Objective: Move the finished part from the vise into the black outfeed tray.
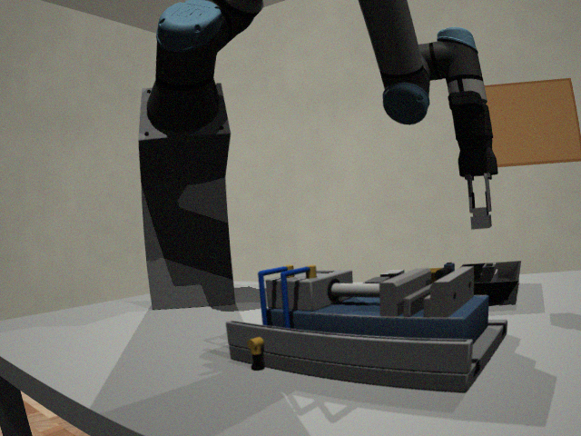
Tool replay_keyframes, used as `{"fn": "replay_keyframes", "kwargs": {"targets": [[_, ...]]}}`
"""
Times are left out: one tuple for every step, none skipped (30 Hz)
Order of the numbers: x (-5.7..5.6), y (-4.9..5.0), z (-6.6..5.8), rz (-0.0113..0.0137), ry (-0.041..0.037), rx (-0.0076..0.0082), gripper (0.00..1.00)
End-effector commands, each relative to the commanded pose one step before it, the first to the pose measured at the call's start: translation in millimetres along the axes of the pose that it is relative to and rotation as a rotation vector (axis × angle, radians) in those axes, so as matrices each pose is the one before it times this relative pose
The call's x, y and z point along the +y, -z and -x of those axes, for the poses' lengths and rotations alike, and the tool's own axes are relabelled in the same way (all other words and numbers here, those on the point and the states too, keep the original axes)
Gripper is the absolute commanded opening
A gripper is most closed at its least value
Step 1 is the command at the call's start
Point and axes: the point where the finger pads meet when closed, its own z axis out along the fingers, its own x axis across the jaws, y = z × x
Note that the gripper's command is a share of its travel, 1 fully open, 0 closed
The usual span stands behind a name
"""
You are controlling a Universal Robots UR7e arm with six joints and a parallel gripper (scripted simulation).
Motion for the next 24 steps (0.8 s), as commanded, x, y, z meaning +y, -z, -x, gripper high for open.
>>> {"fn": "replay_keyframes", "kwargs": {"targets": [[0.18,0.493,0.55,0.00054,-0.00045,-0.00107,0.00],[0.03,-0.029,0.07,0.00003,-0.00008,0.00009,0.00],[0.03,-0.034,0.09,0.00004,-0.00009,0.00010,0.00],[0.04,-0.038,0.10,0.00004,-0.00010,0.00011,0.00],[0.04,-0.042,0.11,0.00005,-0.00011,0.00013,0.00],[0.04,-0.046,0.12,0.00005,-0.00012,0.00014,0.00],[0.04,-0.048,0.12,0.00006,-0.00013,0.00014,0.00],[0.05,-0.050,0.13,0.00006,-0.00014,0.00015,0.00],[0.05,-0.051,0.13,0.00006,-0.00014,0.00015,0.00],[0.05,-0.051,0.13,0.00006,-0.00014,0.00015,0.00],[0.05,-0.050,0.13,0.00006,-0.00014,0.00015,0.00],[0.00,0.000,0.00,0.00000,0.00000,0.00000,0.00],[0.00,0.000,0.00,0.00000,0.00000,0.00000,0.00],[0.04,-0.048,0.12,0.00006,-0.00013,0.00014,0.00],[0.04,-0.045,0.12,0.00005,-0.00012,0.00014,0.00],[0.04,-0.042,0.11,0.00005,-0.00012,0.00013,0.00],[0.04,-0.038,0.10,0.00004,-0.00010,0.00011,0.00],[0.03,-0.033,0.09,0.00004,-0.00009,0.00010,0.00],[0.03,-0.028,0.07,0.00003,-0.00008,0.00009,0.00],[0.02,-0.023,0.06,0.00003,-0.00006,0.00007,0.00],[0.02,-0.018,0.05,0.00002,-0.00005,0.00005,0.00],[0.01,-0.013,0.03,0.00002,-0.00004,0.00004,0.00],[0.01,-0.009,0.02,0.00001,-0.00002,0.00003,0.00],[0.00,-0.005,0.01,0.00001,-0.00001,0.00001,0.00]]}}
